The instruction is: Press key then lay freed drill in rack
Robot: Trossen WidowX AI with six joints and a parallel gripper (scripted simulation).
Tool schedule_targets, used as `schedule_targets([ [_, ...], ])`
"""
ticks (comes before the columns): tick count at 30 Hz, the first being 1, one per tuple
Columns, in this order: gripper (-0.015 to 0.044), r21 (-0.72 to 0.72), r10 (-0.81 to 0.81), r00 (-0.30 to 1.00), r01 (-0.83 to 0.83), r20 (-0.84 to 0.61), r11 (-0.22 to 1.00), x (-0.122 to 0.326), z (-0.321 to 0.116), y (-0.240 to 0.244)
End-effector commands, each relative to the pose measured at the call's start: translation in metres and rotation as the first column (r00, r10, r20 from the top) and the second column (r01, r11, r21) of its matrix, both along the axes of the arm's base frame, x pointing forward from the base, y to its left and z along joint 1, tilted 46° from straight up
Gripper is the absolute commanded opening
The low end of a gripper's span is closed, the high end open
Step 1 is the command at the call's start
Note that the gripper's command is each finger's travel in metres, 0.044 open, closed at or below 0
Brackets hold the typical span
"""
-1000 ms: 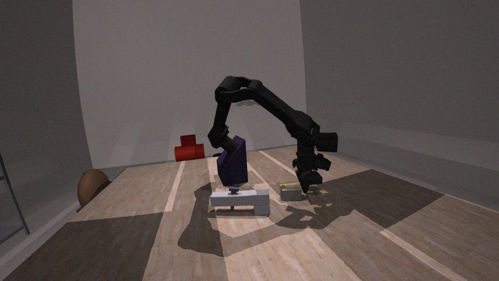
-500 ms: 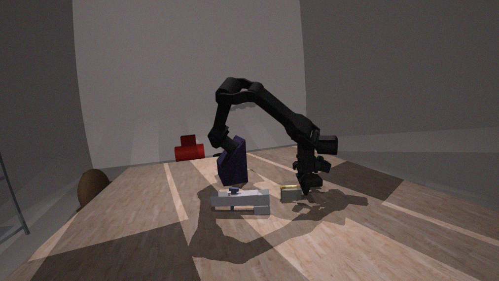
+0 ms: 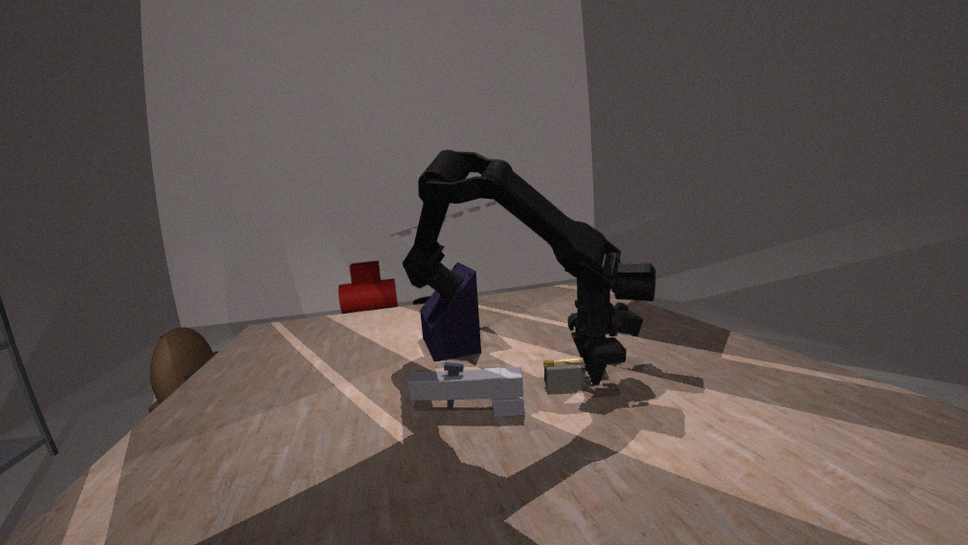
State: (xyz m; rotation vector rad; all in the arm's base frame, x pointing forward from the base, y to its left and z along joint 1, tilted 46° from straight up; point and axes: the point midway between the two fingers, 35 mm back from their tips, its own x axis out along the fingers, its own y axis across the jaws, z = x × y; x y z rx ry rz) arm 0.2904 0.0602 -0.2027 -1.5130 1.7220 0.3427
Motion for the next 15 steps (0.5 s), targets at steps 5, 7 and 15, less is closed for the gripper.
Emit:
schedule_targets([
  [5, 0.044, -0.002, -0.001, 1.0, 0.001, -0.002, 1.0, 0.0, 0.002, 0.002],
  [7, 0.044, -0.007, -0.004, 1.0, 0.004, -0.005, 1.0, -0.001, 0.01, 0.01],
  [15, 0.044, -0.009, -0.006, 1.0, 0.006, -0.007, 1.0, -0.004, 0.033, 0.033],
])
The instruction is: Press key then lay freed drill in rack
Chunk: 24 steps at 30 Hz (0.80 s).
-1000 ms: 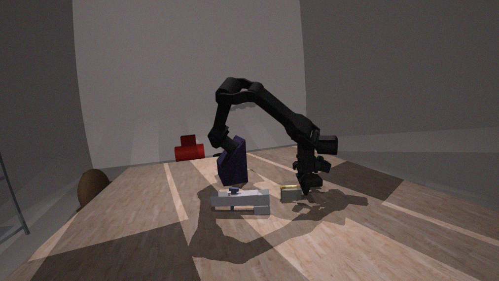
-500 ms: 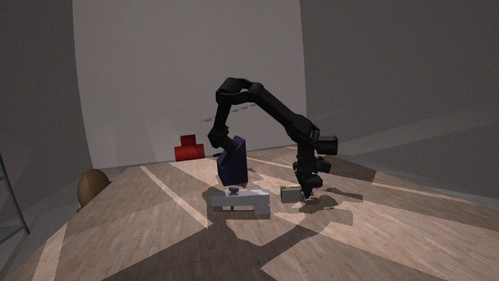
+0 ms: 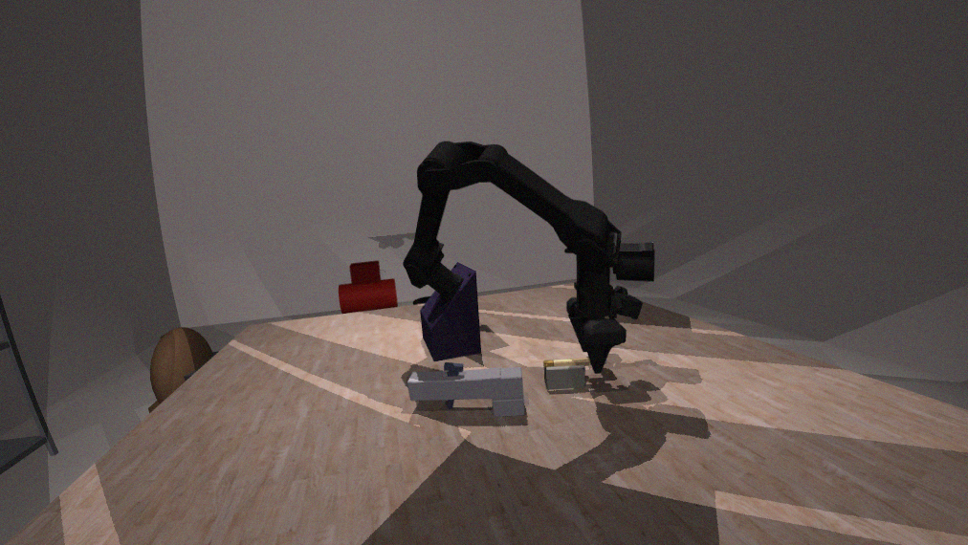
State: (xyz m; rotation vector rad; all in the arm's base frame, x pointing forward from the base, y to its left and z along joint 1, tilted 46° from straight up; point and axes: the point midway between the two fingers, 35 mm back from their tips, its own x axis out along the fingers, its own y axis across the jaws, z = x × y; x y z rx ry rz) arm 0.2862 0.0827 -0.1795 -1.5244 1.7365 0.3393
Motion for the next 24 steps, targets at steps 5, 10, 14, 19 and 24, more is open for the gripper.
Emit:
schedule_targets([
  [5, 0.044, 0.007, -0.006, 1.0, 0.006, 0.004, 1.0, 0.001, 0.023, 0.025],
  [10, 0.044, 0.008, -0.006, 1.0, 0.006, 0.004, 1.0, 0.002, 0.033, 0.036],
  [14, 0.044, 0.04, 0.052, 0.998, -0.053, 0.024, 0.998, -0.003, 0.031, 0.051],
  [19, 0.044, 0.164, 0.217, 0.972, -0.23, 0.093, 0.959, -0.026, 0.043, 0.119],
  [24, 0.044, 0.279, 0.378, 0.915, -0.404, 0.143, 0.871, -0.067, 0.062, 0.179],
])
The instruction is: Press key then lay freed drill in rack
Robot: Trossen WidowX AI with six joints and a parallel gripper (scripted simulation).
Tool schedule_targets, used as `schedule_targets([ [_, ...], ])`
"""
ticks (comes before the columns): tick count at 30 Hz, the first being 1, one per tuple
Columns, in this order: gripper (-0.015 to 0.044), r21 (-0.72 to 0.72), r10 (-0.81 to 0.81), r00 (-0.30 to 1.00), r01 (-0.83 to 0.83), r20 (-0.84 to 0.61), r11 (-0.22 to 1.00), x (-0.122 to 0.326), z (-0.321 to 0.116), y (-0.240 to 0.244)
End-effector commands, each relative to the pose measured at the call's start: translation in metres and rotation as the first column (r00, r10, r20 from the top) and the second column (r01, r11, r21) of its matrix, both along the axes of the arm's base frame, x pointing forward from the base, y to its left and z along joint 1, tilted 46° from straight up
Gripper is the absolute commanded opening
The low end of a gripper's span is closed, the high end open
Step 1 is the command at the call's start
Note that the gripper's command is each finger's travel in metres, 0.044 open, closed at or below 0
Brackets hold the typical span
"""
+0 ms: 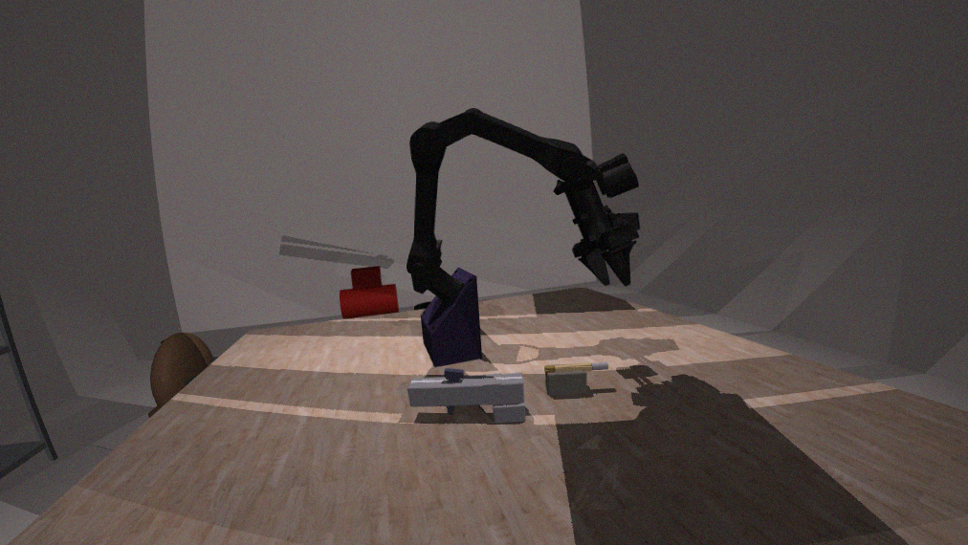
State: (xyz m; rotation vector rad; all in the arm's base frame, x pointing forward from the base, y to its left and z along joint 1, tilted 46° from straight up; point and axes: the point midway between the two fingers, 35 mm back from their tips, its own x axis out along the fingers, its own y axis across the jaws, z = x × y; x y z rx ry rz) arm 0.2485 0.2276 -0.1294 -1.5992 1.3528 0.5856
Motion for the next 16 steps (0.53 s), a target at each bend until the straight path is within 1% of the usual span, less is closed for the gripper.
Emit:
schedule_targets([
  [1, 0.044, 0.1, 0.158, 0.987, -0.158, 0.001, 0.982, -0.04, 0.016, 0.045],
  [4, 0.044, 0.176, 0.273, 0.962, -0.27, 0.01, 0.946, -0.072, 0.028, 0.075],
  [8, 0.044, 0.283, 0.418, 0.908, -0.41, 0.034, 0.867, -0.122, 0.043, 0.111],
  [12, 0.044, 0.389, 0.552, 0.831, -0.53, 0.065, 0.753, -0.179, 0.058, 0.139],
  [16, 0.044, 0.489, 0.672, 0.734, -0.624, 0.099, 0.61, -0.241, 0.075, 0.157],
])
